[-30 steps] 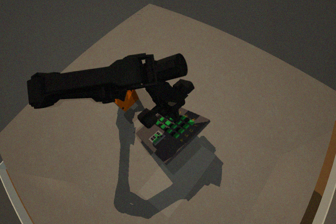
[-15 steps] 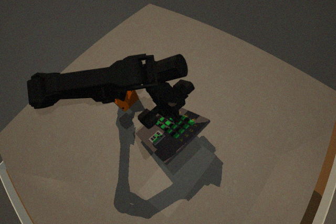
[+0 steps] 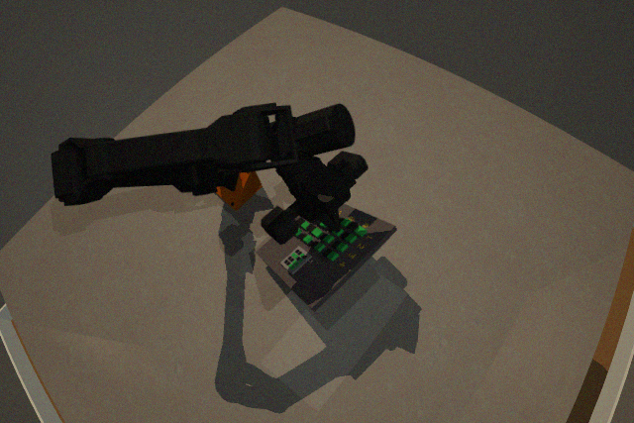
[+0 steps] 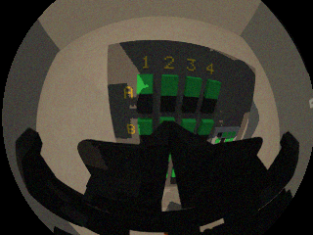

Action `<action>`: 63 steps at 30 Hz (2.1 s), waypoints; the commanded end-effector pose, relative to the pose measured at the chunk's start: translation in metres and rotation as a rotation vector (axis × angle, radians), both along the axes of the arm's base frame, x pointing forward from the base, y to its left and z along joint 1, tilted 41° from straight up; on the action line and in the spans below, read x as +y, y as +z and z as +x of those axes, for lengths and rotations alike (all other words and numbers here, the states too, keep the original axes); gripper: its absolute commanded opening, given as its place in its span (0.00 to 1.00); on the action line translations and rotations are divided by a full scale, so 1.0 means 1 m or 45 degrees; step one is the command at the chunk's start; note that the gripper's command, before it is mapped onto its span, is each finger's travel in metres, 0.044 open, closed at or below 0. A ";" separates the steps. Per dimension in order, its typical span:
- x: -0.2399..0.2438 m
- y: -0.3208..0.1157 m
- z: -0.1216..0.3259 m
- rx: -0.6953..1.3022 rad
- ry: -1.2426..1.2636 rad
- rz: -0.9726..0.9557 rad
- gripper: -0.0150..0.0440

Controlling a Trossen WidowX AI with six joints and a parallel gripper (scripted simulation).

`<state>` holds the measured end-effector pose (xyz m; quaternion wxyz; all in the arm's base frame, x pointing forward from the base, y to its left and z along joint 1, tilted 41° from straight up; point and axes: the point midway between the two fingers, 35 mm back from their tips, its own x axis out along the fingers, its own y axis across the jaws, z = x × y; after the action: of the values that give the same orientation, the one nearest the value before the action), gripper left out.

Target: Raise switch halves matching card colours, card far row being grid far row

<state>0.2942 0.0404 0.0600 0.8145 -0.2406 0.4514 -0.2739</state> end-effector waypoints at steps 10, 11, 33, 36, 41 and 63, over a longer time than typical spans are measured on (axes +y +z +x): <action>0.013 0.008 -0.008 0.001 0.006 0.002 0.25; 0.022 0.016 -0.014 -0.001 0.011 0.002 0.25; -0.013 0.027 -0.061 0.011 0.006 -0.002 0.25; -0.018 0.023 -0.058 0.015 0.001 -0.002 0.25; -0.020 0.021 -0.056 0.014 0.001 -0.002 0.25; -0.034 0.009 -0.047 0.013 0.001 -0.003 0.25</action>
<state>0.2484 0.0069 0.0703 0.8136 -0.2416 0.4522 -0.2741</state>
